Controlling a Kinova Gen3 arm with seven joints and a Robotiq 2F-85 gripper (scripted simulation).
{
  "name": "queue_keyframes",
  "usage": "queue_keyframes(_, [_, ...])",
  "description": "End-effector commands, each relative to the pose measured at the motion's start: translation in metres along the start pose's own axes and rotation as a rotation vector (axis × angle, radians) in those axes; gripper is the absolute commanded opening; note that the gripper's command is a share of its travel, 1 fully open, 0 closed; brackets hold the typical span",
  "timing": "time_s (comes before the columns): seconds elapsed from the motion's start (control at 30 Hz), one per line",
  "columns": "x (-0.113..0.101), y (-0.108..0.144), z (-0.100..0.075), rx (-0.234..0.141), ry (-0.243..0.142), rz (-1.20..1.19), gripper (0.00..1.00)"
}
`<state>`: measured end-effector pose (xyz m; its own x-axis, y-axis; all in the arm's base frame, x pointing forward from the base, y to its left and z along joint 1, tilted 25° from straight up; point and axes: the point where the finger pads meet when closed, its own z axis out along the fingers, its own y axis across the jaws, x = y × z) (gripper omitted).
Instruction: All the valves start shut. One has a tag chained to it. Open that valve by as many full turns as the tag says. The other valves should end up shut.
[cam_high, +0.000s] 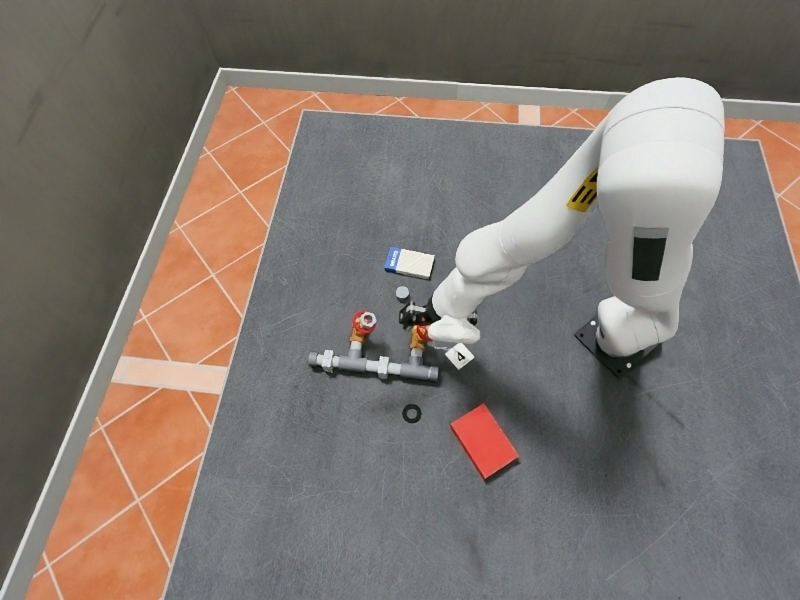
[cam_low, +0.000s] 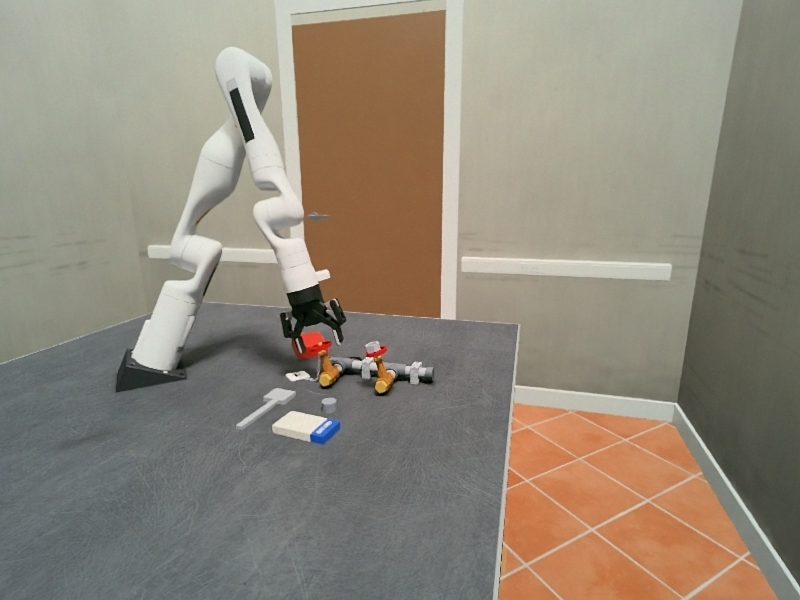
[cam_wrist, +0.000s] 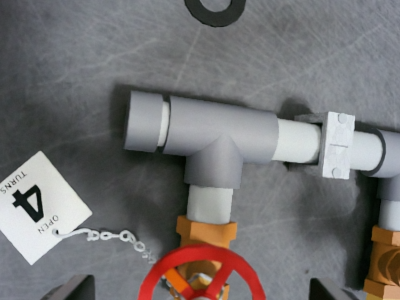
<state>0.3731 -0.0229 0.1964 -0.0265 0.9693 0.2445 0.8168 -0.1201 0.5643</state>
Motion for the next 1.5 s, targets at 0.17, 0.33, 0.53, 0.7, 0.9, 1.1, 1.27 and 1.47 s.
queue_keyframes(0.17, [0.0, 0.0, 0.0, -0.001, 0.0, 0.001, 1.0])
queue_keyframes(0.33, [0.0, 0.001, -0.002, -0.003, 0.0, 0.001, 1.0])
queue_keyframes(0.53, [0.0, 0.004, -0.009, -0.012, 0.003, -0.001, 1.0])
queue_keyframes(0.7, [0.0, 0.007, -0.019, -0.02, 0.006, -0.003, 1.0])
queue_keyframes(0.9, [-0.001, 0.008, -0.029, -0.023, 0.008, -0.004, 1.0])
queue_keyframes(1.1, [-0.001, 0.006, -0.044, -0.018, 0.007, -0.003, 1.0])
queue_keyframes(1.27, [-0.001, 0.002, -0.054, -0.01, 0.004, -0.001, 1.0])
queue_keyframes(1.47, [-0.001, 0.0, -0.059, -0.004, 0.002, 0.001, 1.0])
